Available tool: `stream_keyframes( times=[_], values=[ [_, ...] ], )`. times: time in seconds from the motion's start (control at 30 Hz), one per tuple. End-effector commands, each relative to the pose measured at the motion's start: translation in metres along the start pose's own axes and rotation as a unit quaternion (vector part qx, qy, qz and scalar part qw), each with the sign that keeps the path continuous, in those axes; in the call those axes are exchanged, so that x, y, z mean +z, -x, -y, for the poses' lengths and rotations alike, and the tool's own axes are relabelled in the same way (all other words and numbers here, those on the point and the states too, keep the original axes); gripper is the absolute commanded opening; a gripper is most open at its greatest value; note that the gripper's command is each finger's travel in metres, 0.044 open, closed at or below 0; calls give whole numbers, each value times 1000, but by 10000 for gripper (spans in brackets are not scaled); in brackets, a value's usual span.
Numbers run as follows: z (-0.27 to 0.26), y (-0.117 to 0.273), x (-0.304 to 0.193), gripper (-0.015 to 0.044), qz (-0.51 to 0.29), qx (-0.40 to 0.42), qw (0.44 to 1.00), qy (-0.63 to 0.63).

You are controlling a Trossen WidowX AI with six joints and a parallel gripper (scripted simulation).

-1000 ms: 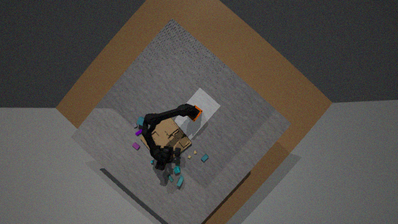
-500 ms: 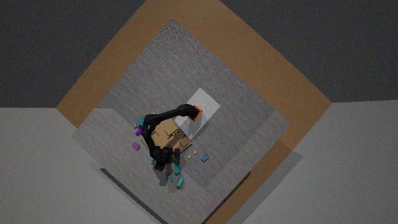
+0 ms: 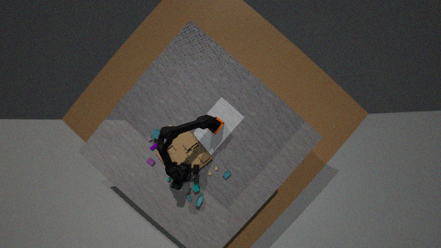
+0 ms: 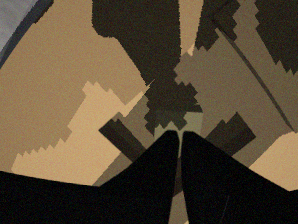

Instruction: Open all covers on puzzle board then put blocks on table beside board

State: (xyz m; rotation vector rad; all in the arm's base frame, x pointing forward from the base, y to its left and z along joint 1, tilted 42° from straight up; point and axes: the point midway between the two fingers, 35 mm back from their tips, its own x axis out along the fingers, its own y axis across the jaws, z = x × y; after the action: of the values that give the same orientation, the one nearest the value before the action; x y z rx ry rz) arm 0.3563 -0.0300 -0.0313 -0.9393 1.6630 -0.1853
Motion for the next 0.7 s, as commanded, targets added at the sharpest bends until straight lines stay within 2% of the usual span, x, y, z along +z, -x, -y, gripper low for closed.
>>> stream_keyframes(
  times=[0.0,0.1,0.3,0.67],
  values=[
    [0,7,0,79,0,1,1000,0],
    [0,27,1,144,0,1,1000,-1],
    [0,55,0,144,1,1,1000,-2],
    [1,39,1,144,1,1,1000,-5]
  ],
)
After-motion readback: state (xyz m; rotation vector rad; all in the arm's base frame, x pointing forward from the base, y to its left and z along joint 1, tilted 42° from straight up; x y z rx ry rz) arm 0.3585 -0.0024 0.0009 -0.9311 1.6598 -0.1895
